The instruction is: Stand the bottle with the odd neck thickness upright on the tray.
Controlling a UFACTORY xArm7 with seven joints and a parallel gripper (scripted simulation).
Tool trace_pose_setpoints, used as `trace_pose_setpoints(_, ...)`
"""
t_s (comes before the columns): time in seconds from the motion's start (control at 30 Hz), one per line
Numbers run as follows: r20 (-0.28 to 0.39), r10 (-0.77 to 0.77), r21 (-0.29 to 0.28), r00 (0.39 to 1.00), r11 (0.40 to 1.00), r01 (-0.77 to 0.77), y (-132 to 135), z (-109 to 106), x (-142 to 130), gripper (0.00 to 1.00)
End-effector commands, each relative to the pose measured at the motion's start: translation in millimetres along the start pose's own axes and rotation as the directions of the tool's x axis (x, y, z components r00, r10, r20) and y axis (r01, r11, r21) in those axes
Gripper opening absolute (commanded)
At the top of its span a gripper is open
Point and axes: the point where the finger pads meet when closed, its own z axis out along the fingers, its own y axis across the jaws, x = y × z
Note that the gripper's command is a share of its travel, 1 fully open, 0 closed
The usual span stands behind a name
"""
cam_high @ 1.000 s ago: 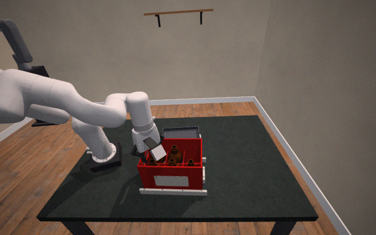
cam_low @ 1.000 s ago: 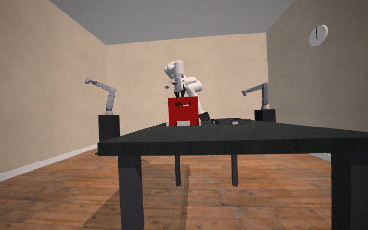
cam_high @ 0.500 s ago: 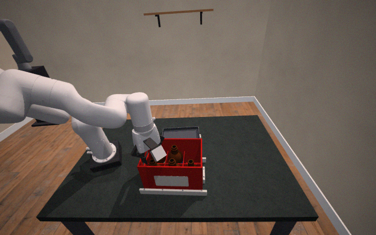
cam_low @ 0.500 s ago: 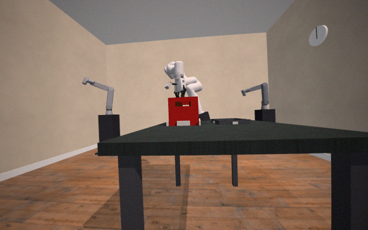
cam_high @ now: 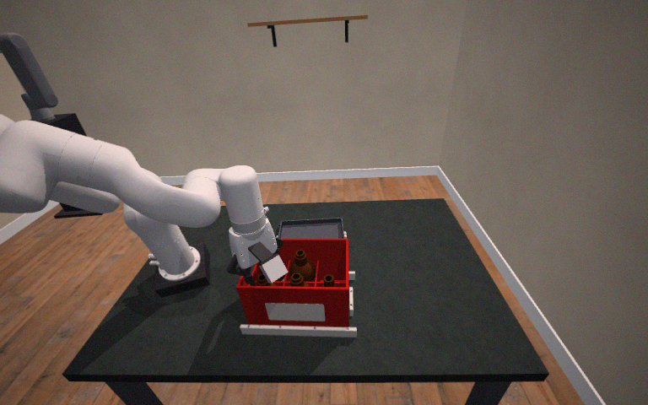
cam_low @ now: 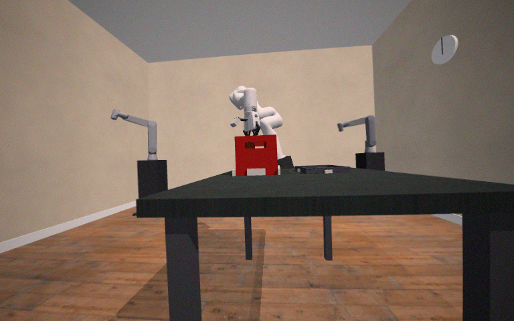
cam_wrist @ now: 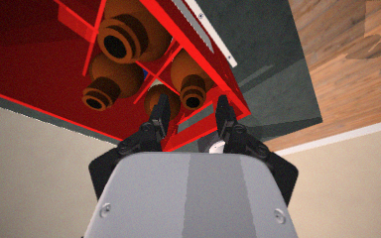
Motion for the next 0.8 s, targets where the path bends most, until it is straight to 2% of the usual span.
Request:
trace_pose_setpoints(0.0,-0.003,0.000,0.002,1.000,1.000,0.000,-0.8,1.6,1.2,0.65)
trace_pose_setpoints(0.77,-0.003,0.000,0.002,1.000,1.000,0.000,-0.8,21.3,1.2,0.65)
